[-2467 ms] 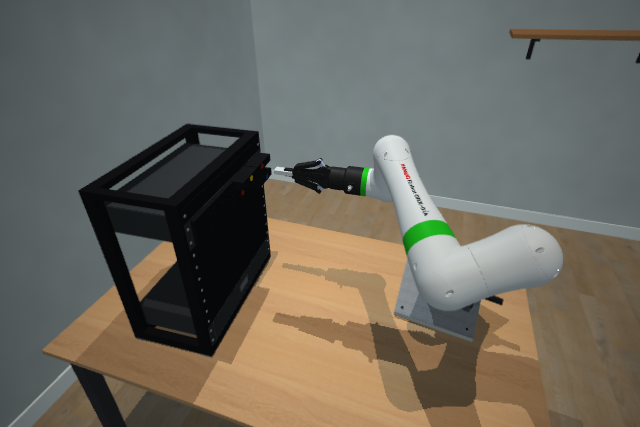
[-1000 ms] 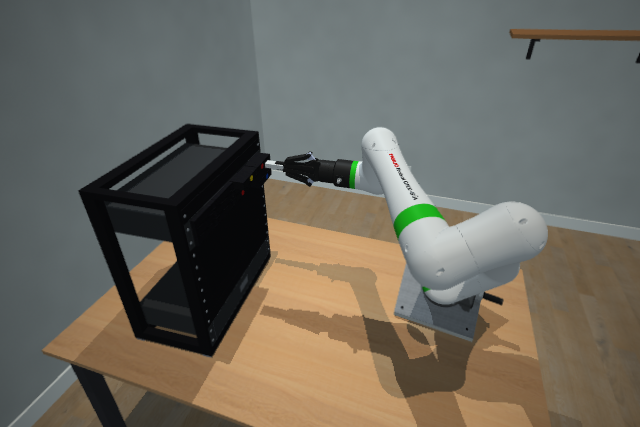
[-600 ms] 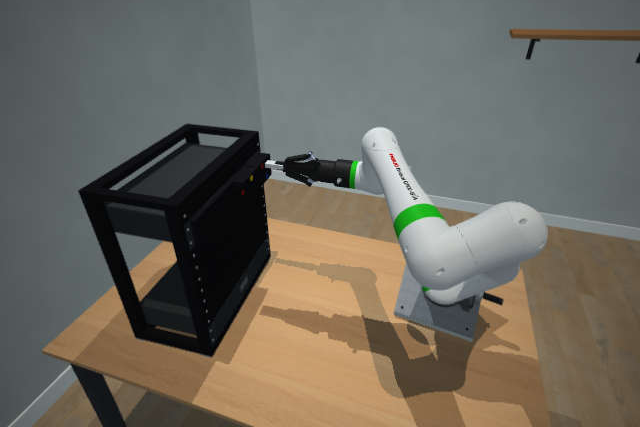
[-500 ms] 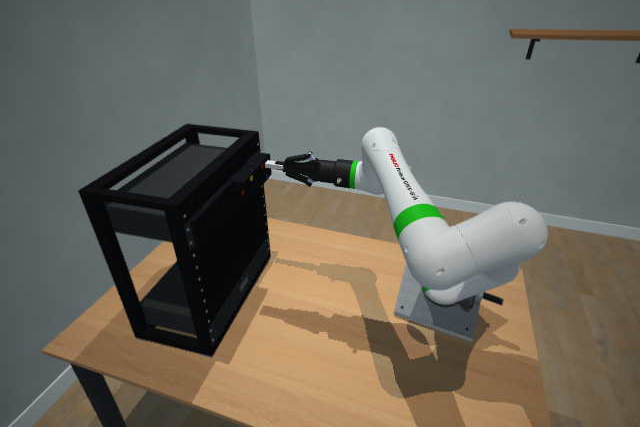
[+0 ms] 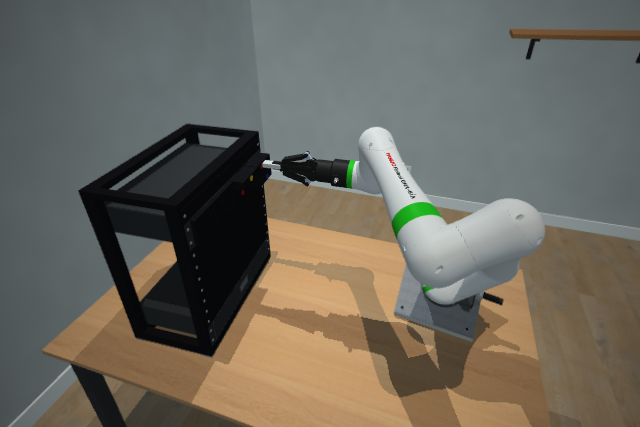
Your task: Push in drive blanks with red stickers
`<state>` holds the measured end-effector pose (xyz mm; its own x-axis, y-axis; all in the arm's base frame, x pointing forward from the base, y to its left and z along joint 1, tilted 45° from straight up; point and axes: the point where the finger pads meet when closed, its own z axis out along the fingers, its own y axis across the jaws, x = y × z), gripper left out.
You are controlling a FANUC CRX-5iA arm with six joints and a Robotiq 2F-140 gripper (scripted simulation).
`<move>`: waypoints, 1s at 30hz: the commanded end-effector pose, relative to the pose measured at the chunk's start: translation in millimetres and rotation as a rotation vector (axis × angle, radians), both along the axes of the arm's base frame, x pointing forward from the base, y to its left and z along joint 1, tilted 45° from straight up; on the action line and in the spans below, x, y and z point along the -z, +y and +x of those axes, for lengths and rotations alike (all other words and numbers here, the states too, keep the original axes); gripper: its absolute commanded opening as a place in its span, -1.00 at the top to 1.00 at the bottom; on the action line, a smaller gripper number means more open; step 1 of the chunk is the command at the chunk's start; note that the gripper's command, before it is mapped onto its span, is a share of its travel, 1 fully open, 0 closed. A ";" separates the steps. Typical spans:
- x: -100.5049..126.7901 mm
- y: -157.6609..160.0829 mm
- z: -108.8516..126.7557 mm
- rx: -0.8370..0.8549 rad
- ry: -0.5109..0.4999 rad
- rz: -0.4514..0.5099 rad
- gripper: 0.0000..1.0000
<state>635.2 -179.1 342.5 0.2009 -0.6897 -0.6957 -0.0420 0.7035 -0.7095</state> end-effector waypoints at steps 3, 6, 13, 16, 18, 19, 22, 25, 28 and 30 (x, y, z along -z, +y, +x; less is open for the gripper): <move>-0.1 -0.2 0.0 0.000 0.000 0.000 1.00; -0.2 -0.1 0.5 0.000 0.000 0.000 1.00; -1.2 1.5 9.4 0.000 0.000 0.000 1.00; -1.2 1.6 9.8 0.000 0.000 0.000 1.00; -1.2 1.6 9.8 0.000 0.000 0.000 1.00; -1.2 1.6 9.8 0.000 0.000 0.000 1.00; -1.2 1.6 9.8 0.000 0.000 0.000 1.00; -1.3 1.7 10.3 0.000 0.000 0.000 1.00; -1.7 2.3 13.9 0.000 0.000 0.000 1.00; -2.0 2.9 17.1 0.000 0.000 0.000 1.00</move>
<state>649.8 -176.5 344.2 0.2009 -0.6896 -0.6957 -0.0419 0.7035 -0.7094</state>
